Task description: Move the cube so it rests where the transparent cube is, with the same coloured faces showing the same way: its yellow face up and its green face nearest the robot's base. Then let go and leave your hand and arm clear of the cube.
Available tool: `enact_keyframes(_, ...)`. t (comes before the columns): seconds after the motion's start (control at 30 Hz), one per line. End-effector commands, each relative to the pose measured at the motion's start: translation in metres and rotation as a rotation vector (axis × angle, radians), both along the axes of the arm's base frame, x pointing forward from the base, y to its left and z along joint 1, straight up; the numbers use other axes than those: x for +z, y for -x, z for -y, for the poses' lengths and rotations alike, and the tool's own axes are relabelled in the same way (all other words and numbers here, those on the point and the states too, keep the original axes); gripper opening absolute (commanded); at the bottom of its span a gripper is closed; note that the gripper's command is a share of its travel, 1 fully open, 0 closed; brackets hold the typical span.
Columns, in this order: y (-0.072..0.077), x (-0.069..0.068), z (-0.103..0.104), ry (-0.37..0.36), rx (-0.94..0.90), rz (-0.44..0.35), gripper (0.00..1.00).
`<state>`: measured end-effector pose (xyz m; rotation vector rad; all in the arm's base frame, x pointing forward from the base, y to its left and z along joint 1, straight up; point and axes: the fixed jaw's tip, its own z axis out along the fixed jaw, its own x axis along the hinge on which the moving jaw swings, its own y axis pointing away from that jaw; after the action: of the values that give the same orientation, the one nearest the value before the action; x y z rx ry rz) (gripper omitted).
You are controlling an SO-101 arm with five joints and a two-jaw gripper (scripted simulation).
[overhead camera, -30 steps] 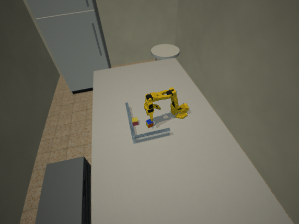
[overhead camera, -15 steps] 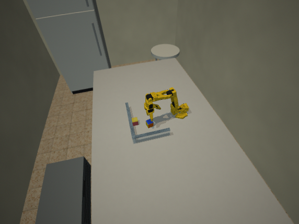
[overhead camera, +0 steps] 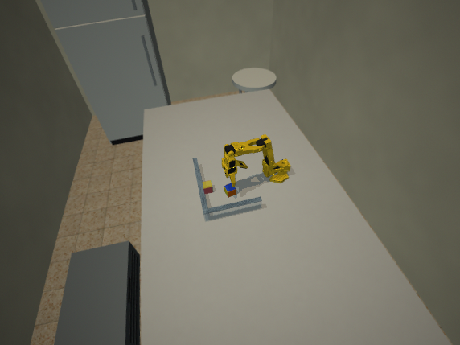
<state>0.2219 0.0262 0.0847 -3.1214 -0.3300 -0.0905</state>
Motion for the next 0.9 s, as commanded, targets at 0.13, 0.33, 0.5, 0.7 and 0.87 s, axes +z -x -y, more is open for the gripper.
enact_keyframes(0.13, -0.0041, 0.011, -0.0006, -0.011, -0.01, 0.057, 0.35)
enact_keyframes(0.33, -0.004, 0.011, -0.0006, -0.011, -0.015, 0.057, 0.35)
enact_keyframes(0.5, -0.0039, 0.0109, -0.0007, -0.012, -0.023, 0.057, 0.35)
enact_keyframes(0.7, -0.0038, 0.0108, -0.0008, -0.013, -0.035, 0.056, 0.35)
enact_keyframes(0.87, -0.0037, 0.0108, -0.0008, -0.014, -0.042, 0.056, 0.35)
